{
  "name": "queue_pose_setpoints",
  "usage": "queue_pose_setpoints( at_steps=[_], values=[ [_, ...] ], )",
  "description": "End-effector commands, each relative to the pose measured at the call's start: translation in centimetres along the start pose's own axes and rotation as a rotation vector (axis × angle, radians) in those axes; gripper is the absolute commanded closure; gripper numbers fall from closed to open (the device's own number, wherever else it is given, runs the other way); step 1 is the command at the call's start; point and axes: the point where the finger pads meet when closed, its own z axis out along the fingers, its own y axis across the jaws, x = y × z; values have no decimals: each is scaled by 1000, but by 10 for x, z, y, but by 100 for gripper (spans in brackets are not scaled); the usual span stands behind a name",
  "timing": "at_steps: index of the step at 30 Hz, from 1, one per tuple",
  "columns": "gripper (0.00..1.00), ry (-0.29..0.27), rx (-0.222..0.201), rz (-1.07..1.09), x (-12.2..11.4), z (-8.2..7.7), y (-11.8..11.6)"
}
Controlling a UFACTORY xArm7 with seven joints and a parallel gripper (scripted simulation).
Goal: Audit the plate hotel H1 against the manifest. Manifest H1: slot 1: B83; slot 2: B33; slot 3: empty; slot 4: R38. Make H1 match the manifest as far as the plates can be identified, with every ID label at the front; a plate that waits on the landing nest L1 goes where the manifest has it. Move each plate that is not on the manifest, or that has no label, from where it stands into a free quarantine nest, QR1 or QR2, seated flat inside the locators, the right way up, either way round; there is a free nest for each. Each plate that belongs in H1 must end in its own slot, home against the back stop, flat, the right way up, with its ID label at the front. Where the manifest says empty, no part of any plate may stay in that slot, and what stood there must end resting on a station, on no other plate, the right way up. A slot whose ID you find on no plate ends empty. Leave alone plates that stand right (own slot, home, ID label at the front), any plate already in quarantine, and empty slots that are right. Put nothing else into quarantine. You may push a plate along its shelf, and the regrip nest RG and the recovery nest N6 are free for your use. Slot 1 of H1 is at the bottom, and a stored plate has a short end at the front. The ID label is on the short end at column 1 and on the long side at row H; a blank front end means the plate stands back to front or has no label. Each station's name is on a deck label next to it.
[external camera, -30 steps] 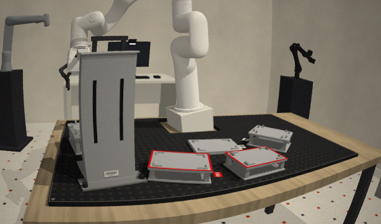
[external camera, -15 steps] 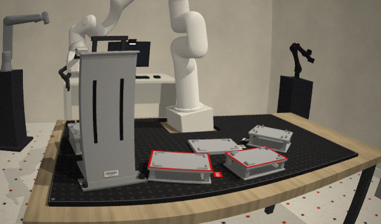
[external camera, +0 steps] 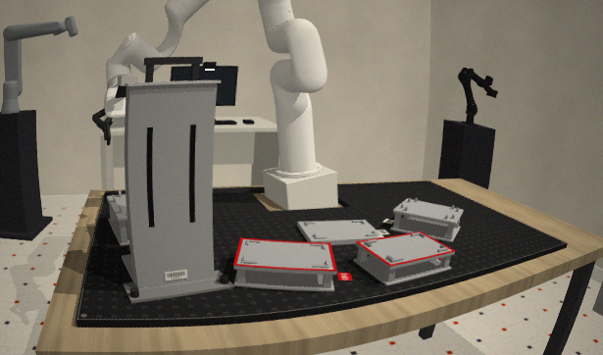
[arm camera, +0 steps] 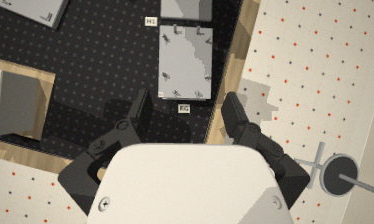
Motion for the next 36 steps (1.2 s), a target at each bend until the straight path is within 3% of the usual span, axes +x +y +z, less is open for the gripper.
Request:
queue_pose_setpoints(
  at_steps=[1,17,19,34,36],
  values=[
    [0,77,3,-2,0,-1,1],
    [0,327,4,-2,0,-1,0],
    [0,327,4,-2,0,-1,0],
    [0,577,4,-1,0,-1,0],
    [0,577,4,-1,0,-1,0]
  ],
)
